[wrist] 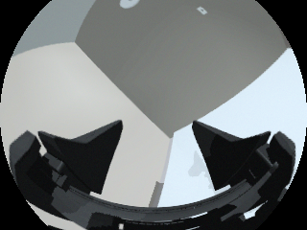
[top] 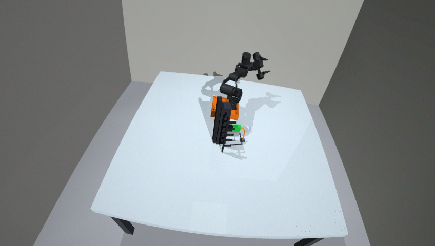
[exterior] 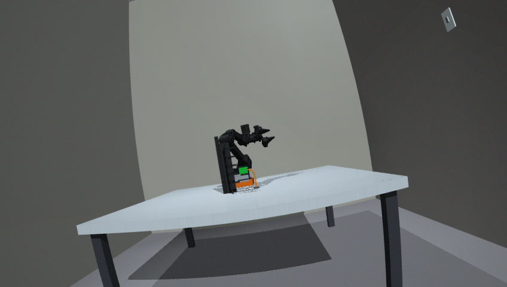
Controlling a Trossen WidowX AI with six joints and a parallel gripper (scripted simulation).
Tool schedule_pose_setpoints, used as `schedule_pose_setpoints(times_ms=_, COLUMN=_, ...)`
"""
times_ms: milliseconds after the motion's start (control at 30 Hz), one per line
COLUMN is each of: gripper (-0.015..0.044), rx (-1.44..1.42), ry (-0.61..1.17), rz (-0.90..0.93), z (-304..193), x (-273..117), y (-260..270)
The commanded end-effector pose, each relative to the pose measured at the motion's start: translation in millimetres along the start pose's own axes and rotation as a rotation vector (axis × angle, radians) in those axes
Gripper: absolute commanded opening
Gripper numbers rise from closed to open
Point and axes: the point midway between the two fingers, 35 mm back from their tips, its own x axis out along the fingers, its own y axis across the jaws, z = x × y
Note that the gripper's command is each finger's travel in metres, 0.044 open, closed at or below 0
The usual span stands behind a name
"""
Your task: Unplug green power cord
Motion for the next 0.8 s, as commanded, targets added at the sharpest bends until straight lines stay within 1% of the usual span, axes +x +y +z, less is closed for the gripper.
schedule_pose_setpoints(times_ms=0, gripper=0.0374, rx=-0.012, ry=-0.001, rz=-0.005, z=0.3, x=1.1, y=-0.8)
schedule_pose_setpoints(times_ms=67, gripper=0.0321, rx=-0.110, ry=-0.009, rz=-0.047, z=3.1, x=9.6, y=-7.4)
schedule_pose_setpoints(times_ms=267, gripper=0.0164, rx=-0.522, ry=0.014, rz=-0.272, z=21.3, x=44.4, y=-49.1)
schedule_pose_setpoints(times_ms=400, gripper=0.0160, rx=-0.755, ry=0.087, rz=-0.439, z=38.6, x=60.7, y=-85.9)
schedule_pose_setpoints(times_ms=533, gripper=0.0160, rx=-0.947, ry=0.204, rz=-0.608, z=59.6, x=68.4, y=-127.9)
schedule_pose_setpoints(times_ms=667, gripper=0.0160, rx=-1.089, ry=0.363, rz=-0.769, z=83.1, x=65.6, y=-172.6)
schedule_pose_setpoints(times_ms=767, gripper=0.0160, rx=-1.159, ry=0.505, rz=-0.877, z=101.5, x=56.1, y=-206.4)
